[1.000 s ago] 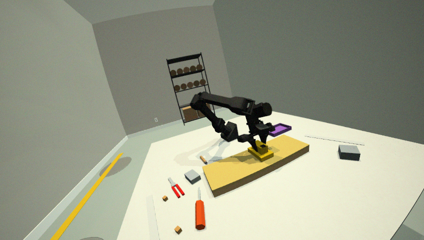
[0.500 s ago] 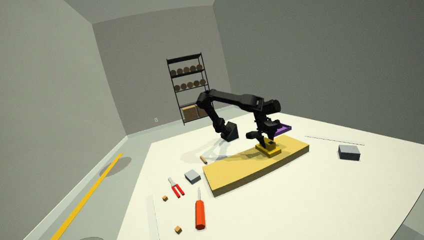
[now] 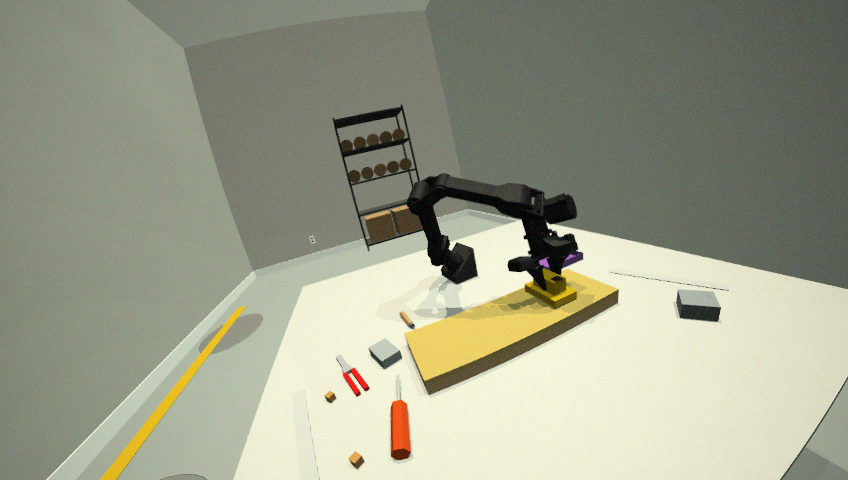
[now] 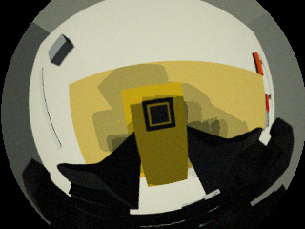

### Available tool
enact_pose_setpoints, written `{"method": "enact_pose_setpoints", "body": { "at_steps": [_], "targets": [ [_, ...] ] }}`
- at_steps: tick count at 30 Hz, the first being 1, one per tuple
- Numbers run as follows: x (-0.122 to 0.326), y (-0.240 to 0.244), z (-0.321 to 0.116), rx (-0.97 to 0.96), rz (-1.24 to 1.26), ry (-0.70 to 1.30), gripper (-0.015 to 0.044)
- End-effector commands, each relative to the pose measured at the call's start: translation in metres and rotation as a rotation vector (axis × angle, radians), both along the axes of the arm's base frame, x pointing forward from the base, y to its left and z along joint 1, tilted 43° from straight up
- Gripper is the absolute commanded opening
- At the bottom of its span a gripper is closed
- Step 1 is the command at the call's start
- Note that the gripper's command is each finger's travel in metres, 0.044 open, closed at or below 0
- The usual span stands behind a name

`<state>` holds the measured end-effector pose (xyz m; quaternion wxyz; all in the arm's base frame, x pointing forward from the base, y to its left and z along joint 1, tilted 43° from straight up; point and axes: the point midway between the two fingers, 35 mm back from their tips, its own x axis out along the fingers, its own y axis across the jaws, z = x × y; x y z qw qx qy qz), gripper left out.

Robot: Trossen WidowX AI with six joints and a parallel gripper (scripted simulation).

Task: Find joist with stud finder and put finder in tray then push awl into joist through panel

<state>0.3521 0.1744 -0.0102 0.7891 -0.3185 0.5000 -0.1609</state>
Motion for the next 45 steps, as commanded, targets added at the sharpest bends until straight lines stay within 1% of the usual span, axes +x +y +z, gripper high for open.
{"method": "enact_pose_setpoints", "body": {
  "at_steps": [1,23,35,45],
  "targets": [
    [-0.001,0.011,-0.01,0.007,-0.003,0.002,0.0],
    [-0.006,0.061,-0.052,0.012,-0.003,0.002,0.0],
    [-0.006,0.059,-0.05,0.012,-0.003,0.002,0.0],
    [-0.004,0.036,-0.031,0.009,-0.003,0.002,0.0]
  ]
}}
